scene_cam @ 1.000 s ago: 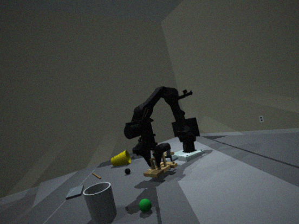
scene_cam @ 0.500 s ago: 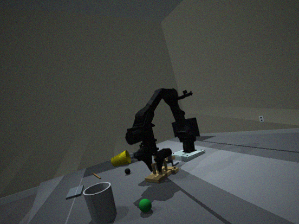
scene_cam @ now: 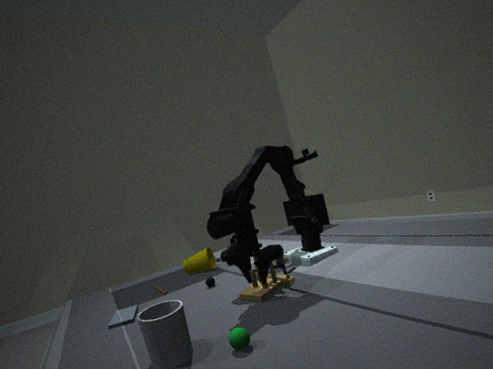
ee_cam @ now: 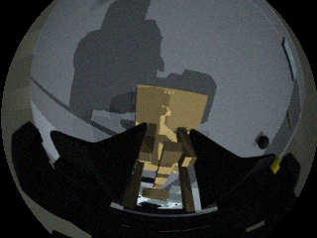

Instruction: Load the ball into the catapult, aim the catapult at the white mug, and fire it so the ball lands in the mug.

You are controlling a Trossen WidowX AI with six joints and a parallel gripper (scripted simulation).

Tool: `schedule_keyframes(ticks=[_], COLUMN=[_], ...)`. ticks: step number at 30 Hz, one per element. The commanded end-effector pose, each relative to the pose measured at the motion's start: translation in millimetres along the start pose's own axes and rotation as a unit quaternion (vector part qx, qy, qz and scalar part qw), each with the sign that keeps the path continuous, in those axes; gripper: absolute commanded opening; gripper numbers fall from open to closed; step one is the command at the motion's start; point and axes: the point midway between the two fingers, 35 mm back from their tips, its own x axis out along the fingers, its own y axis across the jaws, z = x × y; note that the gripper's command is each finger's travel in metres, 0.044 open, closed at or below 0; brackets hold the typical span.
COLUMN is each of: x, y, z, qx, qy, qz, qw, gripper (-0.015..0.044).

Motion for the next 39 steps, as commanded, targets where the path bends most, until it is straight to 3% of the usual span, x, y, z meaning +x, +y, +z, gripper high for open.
schedule_keyframes(ticks=[1,6,8,14,22,29,30,34,39], x=[-1.1,-3.3,-21.2,-98.4,-85.0,-148.5,-123.5,-111.6,-82.3], y=[0.0,0.0,-0.2,-0.2,-0.1,-0.1,-1.2,-33.3,-112.4], z=[0.2,0.7,3.3,1.0,5.1,5.1,6.6,13.0,14.3], qx=[0.000,0.000,0.000,0.000,0.002,0.002,0.005,0.031,0.092], qy=[-0.001,-0.001,-0.001,-0.001,-0.003,-0.011,-0.005,-0.007,-0.010], qz=[0.000,0.000,0.000,0.000,0.000,0.000,0.000,-0.004,-0.012], qw=[1.000,1.000,1.000,1.000,1.000,1.000,1.000,0.999,0.996], gripper=[0.0262,0.0394,0.0440,0.0440,0.0440,0.0440,0.0414,0.0309,0.0300])
